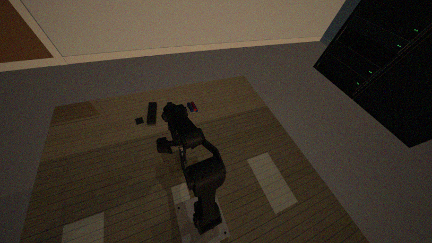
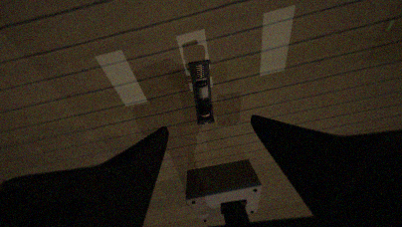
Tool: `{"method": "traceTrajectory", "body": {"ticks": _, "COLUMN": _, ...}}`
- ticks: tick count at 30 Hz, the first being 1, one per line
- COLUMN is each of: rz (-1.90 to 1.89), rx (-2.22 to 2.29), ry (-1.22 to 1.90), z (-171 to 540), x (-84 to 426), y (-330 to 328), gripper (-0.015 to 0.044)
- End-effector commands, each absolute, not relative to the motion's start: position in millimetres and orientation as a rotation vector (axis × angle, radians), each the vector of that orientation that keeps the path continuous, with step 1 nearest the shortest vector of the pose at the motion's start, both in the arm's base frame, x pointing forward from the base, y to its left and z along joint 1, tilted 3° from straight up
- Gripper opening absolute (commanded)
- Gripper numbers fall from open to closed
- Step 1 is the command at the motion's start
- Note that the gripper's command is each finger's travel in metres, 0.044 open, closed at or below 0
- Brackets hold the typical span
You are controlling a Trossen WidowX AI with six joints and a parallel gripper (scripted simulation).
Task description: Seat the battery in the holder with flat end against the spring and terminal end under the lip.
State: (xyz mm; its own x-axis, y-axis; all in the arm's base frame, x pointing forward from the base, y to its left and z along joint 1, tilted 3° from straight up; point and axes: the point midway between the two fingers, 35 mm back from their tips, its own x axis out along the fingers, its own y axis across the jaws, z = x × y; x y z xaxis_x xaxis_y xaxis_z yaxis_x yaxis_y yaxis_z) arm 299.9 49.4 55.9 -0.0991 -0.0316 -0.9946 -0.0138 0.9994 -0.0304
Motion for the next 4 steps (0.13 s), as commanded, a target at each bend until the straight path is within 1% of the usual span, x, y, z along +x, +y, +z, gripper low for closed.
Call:
{"method": "traceTrajectory", "body": {"ticks": 1, "rz": -0.017, "rx": -0.031, "ry": 1.671, "z": 56.2, "x": 299.7, "y": 49.6, "gripper": 0.044}}
{"method": "traceTrajectory", "body": {"ticks": 4, "rz": -0.017, "rx": -0.031, "ry": 1.671, "z": 56.2, "x": 299.7, "y": 49.6, "gripper": 0.044}}
